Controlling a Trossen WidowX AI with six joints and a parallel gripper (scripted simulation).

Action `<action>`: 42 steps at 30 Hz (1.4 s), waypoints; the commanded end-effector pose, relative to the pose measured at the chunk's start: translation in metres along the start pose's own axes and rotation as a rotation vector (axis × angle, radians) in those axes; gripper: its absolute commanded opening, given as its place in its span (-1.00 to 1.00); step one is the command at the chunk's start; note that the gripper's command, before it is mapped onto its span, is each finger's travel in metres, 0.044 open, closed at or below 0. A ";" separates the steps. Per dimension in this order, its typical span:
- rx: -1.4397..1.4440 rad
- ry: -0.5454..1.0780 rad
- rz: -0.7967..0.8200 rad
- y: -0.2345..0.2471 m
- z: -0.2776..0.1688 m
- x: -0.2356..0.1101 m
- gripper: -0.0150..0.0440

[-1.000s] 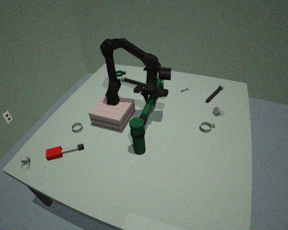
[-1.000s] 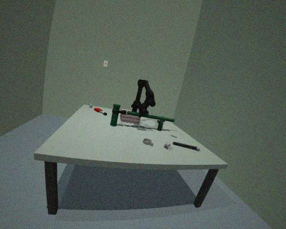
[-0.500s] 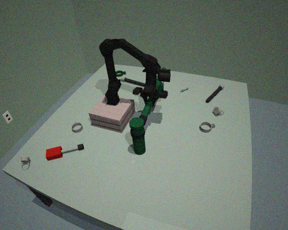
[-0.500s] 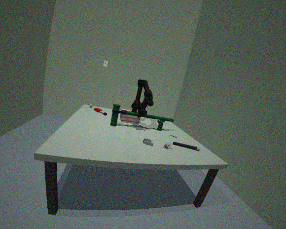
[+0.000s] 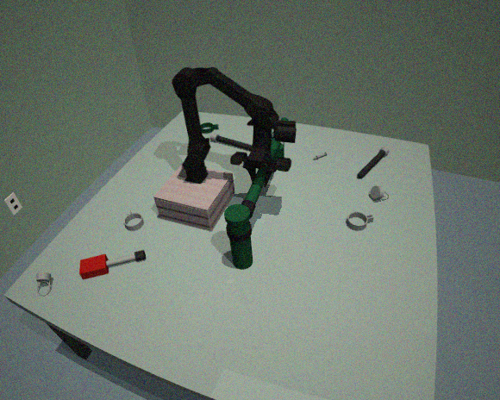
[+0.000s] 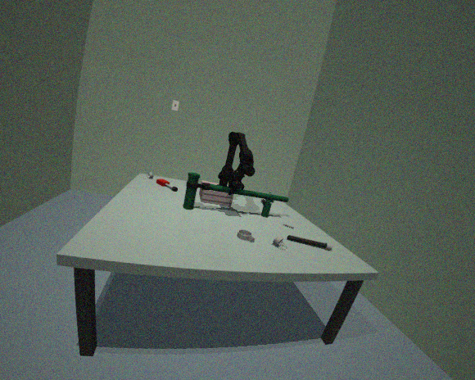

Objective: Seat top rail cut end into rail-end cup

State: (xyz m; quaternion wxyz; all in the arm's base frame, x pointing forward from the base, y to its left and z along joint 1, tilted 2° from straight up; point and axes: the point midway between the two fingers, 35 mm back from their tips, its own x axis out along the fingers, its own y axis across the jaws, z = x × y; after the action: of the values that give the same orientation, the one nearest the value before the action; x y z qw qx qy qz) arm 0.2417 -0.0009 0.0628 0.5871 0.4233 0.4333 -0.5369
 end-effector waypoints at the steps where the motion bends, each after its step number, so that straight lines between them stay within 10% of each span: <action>1: 0.002 -0.013 0.001 0.000 0.003 0.000 -0.49; 42: 0.000 0.004 0.000 0.000 0.002 0.002 -0.49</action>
State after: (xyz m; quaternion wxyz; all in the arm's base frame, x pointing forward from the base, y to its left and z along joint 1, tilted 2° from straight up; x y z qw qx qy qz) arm 0.2417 -0.0011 0.0618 0.5858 0.4250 0.4350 -0.5358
